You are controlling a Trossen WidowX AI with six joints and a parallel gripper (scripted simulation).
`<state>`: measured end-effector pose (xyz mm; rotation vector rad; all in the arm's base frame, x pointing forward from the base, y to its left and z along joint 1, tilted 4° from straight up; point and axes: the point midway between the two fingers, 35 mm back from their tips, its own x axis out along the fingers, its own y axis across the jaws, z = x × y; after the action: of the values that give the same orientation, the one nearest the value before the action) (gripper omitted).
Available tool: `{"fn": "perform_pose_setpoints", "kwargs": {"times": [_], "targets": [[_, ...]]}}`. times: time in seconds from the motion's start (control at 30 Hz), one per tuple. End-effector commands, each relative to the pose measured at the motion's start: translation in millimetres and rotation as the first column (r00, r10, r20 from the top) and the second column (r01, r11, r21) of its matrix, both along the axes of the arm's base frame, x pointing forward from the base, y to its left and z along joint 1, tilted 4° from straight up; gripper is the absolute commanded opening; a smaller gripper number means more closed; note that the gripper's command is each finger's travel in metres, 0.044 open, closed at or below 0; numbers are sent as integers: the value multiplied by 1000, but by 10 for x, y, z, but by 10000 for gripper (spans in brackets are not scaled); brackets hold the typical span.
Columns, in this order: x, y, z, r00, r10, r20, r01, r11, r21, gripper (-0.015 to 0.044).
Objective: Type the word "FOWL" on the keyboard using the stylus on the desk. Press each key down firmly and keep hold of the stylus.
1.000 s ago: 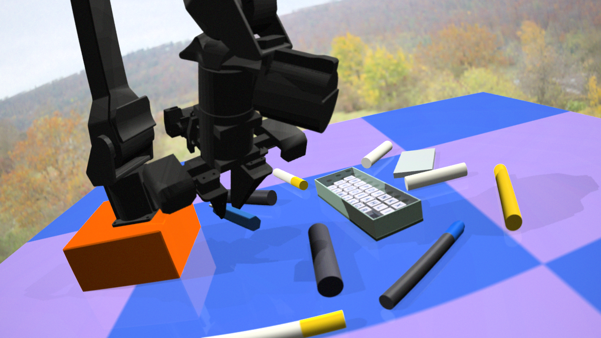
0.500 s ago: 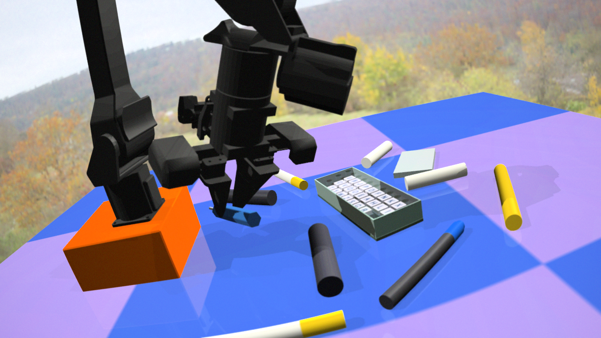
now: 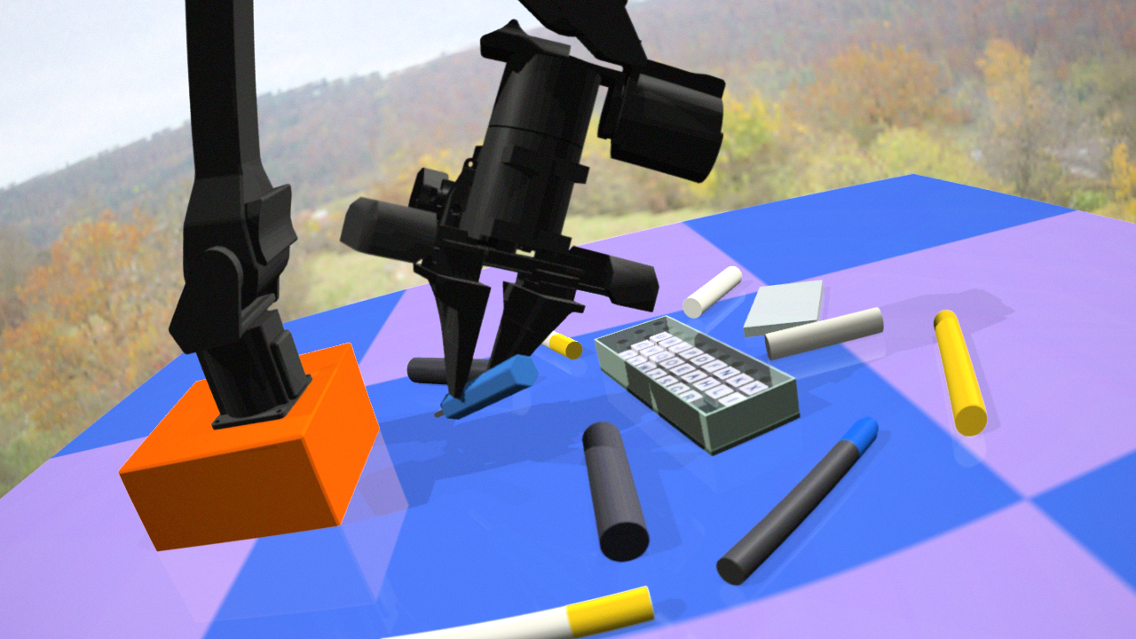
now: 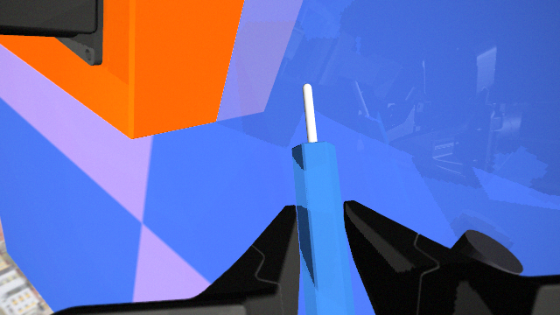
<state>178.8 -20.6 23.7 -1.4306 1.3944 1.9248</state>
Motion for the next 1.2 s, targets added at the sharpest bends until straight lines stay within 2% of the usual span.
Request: {"fn": "perform_pose_setpoints", "kwargs": {"times": [0.0, 0.27, 0.63, 1.0, 1.17], "targets": [[138, 20, 40, 999, 8, 37, -3, 992, -127, 0], [411, 124, 124, 987, 48, 152, 8, 938, -348, 0], [805, 427, 272, 908, 175, 379, 76, 823, -563, 0], [1172, 944, 469, 688, 366, 627, 197, 737, -647, 0], [1212, 1033, 498, 645, 391, 657, 214, 734, -645, 0]]}}
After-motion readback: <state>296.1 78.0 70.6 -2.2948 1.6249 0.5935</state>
